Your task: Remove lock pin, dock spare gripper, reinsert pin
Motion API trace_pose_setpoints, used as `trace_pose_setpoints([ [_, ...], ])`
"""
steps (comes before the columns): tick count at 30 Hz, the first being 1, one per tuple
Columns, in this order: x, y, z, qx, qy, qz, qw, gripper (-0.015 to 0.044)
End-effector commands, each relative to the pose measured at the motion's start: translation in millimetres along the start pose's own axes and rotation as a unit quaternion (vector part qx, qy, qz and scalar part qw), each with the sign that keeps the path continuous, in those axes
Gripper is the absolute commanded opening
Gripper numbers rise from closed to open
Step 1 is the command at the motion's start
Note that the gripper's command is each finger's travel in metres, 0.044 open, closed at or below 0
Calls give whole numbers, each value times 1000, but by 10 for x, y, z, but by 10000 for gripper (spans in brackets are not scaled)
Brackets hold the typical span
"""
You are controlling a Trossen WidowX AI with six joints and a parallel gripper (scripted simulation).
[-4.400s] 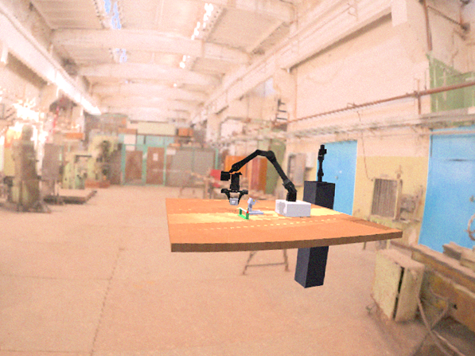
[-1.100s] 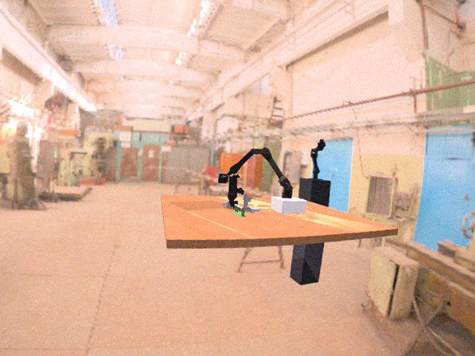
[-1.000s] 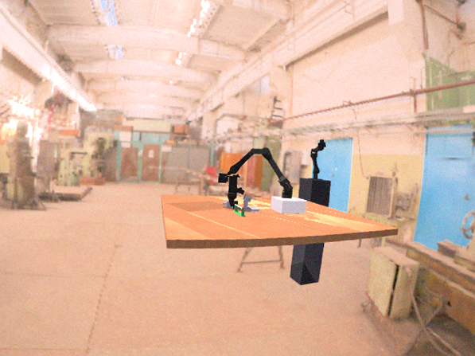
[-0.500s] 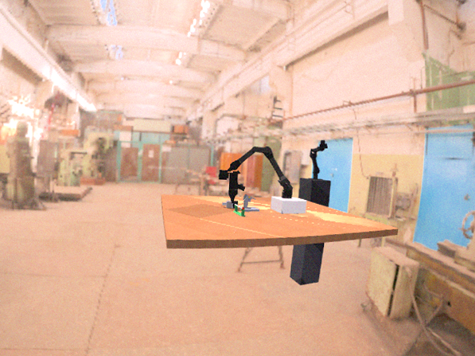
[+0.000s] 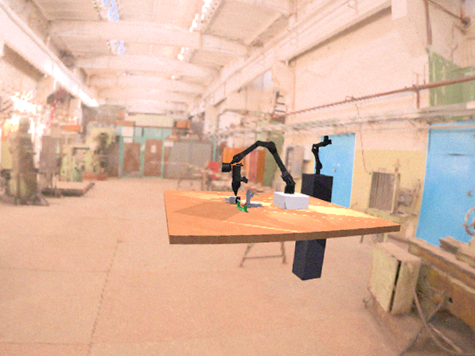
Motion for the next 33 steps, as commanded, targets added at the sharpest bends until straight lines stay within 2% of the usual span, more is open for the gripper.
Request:
trace_pose_setpoints([
  [1, 2, 0, -6, 0, -1, 0, 1000, 440],
  [10, 1, 0, 10, 0, -1, 0, 1000, 440],
  [18, 15, -3, 544, 0, -1, 0, 1000, 440],
  [22, 12, -1, 513, 0, 2, 9, 1000, 440],
  [27, 47, -9, 525, 15, 36, 220, 975, 440],
  [33, 103, -20, 543, 57, 70, 492, 866, 440],
])
Point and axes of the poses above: the point midway between the two fingers, 35 mm back from their tips, its own z axis back along the fingers, its own y axis across the jaws, x = y × z, the point moved 8 cm from there along z, back along the fingers, and after that the axes turned 10 degrees about z, right-handed, at the moved point
